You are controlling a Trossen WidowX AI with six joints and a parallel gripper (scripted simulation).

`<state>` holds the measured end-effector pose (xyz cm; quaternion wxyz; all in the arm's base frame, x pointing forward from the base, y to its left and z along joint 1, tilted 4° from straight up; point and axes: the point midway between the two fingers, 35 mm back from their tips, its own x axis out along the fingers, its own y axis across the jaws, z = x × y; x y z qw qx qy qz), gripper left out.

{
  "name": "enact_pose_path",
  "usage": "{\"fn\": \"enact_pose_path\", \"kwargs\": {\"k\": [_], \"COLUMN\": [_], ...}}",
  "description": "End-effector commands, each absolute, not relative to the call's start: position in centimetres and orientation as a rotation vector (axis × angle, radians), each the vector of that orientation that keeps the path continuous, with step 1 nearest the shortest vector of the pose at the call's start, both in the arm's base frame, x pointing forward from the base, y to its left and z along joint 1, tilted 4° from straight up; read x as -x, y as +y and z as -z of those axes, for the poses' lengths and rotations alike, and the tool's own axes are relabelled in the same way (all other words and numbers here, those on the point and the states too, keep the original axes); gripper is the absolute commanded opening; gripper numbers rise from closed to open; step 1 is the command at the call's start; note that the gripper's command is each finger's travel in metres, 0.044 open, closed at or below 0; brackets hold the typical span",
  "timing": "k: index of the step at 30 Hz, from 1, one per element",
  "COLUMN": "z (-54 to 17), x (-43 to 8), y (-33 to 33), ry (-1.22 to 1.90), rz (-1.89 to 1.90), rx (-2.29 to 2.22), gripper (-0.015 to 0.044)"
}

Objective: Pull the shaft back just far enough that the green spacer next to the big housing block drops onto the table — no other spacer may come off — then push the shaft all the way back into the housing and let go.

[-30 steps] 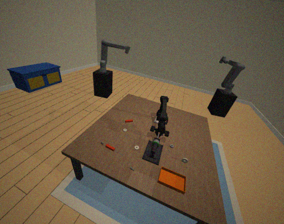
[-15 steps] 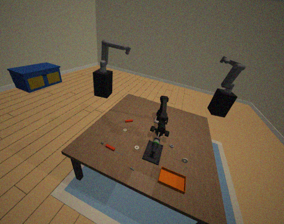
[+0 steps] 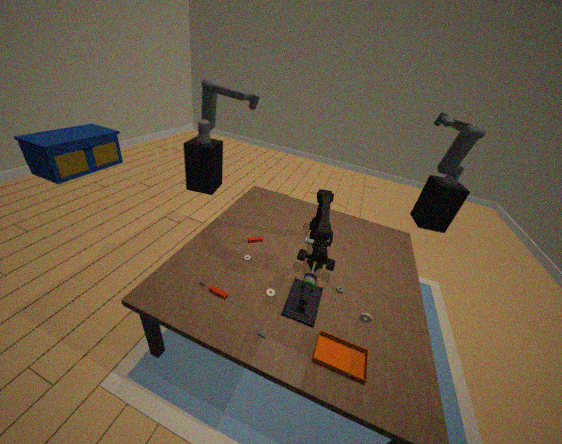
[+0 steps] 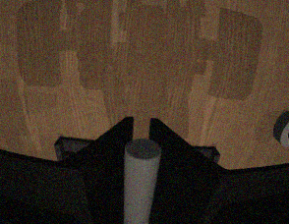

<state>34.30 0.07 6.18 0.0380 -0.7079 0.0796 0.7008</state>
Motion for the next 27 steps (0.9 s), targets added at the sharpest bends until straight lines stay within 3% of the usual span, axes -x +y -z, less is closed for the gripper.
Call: {"fn": "enact_pose_path", "kwargs": {"k": [1,27], "z": [-6.22,-6.21], "x": [-34.12,-33.82], "y": [0.13,0.18], "ry": [0.245,0.245], "rz": [-2.150,-2.150], "rx": [2.165,2.165], "gripper": [0.0000,0.0000]}}
